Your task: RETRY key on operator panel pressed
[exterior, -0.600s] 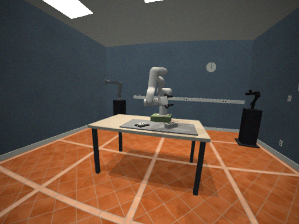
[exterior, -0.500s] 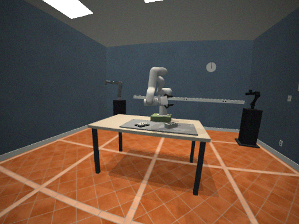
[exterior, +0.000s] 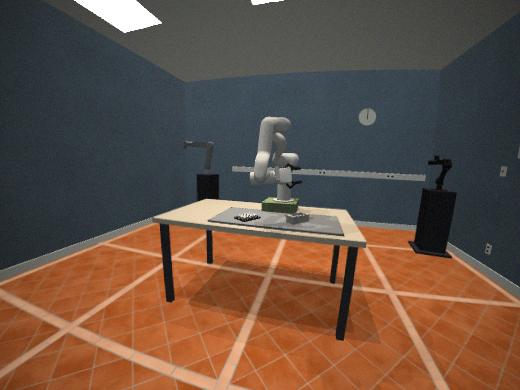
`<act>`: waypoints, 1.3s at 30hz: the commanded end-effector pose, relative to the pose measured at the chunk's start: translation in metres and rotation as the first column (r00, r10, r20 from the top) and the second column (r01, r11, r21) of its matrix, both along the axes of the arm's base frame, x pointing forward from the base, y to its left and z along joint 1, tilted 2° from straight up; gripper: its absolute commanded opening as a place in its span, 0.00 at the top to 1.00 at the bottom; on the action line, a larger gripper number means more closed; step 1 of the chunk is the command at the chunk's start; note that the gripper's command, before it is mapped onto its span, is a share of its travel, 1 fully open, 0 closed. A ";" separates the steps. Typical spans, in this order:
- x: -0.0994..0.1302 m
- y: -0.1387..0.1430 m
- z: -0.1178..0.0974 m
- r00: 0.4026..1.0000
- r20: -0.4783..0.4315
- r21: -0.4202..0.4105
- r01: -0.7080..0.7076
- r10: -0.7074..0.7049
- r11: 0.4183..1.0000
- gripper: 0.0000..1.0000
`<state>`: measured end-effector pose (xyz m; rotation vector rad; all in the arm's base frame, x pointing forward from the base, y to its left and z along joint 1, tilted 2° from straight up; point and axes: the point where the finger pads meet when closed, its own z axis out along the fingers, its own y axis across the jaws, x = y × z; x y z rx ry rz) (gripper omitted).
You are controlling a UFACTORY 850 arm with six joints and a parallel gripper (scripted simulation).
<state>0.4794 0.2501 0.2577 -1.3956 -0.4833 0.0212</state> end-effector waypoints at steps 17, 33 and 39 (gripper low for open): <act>-0.059 0.014 -0.044 0.980 -0.098 -0.285 -0.192 0.171 0.939 1.00; -0.106 0.010 -0.082 0.950 -0.165 -0.497 -0.313 0.266 0.810 1.00; -0.126 0.004 -0.100 0.935 -0.188 -0.591 -0.352 0.300 0.726 1.00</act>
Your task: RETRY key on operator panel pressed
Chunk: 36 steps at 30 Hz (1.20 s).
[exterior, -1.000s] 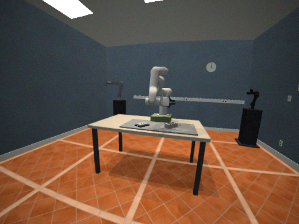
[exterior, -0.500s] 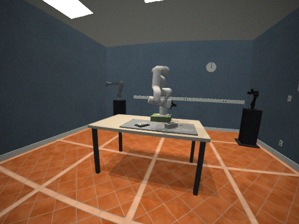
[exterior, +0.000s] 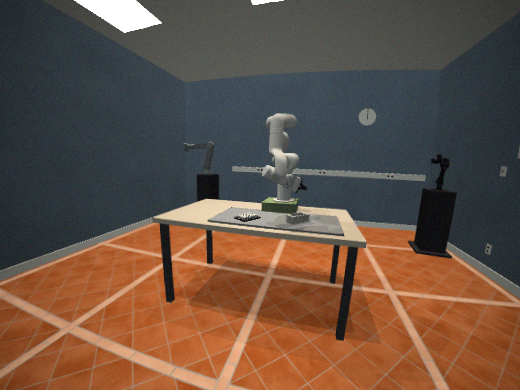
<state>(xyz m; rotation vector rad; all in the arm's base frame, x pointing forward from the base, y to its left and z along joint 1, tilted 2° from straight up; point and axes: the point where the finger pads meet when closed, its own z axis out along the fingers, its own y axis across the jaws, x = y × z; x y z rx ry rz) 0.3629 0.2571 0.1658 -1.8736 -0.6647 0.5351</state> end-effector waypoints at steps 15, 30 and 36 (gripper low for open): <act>-0.046 -0.028 -0.048 0.985 0.056 -0.327 -0.139 0.166 0.935 1.00; -0.062 -0.065 -0.088 0.928 0.178 -0.588 -0.166 0.327 0.791 1.00; -0.057 -0.079 -0.104 0.866 0.277 -0.689 -0.123 0.417 0.714 1.00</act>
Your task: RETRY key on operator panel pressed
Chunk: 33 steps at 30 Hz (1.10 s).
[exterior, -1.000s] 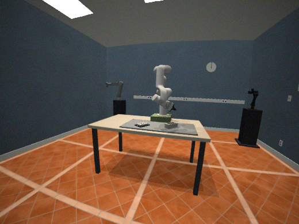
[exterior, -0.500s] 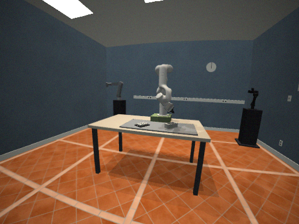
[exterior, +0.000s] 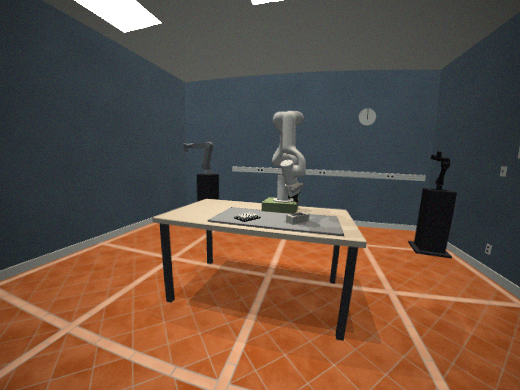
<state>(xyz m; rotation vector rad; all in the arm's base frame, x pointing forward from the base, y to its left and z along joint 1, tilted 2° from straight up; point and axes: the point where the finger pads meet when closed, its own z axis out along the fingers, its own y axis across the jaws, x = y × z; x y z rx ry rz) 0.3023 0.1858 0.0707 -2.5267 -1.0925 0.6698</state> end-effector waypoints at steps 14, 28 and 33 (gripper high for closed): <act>0.028 0.007 -0.020 0.885 0.425 -0.133 -0.144 0.187 0.981 1.00; 0.031 0.019 -0.027 0.832 0.515 -0.112 -0.175 0.208 0.978 1.00; 0.031 0.019 -0.036 0.832 0.514 -0.112 -0.175 0.208 0.978 1.00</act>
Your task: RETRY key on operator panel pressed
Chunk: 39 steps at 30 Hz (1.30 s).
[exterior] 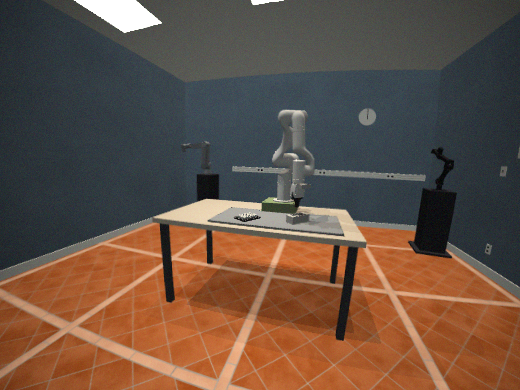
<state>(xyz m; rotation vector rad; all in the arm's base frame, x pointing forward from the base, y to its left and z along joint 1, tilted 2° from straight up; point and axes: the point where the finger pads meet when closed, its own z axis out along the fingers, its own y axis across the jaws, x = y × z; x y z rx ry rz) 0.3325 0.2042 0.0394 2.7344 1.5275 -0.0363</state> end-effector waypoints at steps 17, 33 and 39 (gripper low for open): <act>0.010 -0.006 -0.018 1.000 0.004 -0.003 0.000 0.000 1.000 1.00; 0.028 -0.017 -0.018 1.000 0.004 -0.003 0.000 0.000 1.000 1.00; 0.028 -0.017 -0.018 1.000 0.004 -0.003 0.000 0.000 1.000 1.00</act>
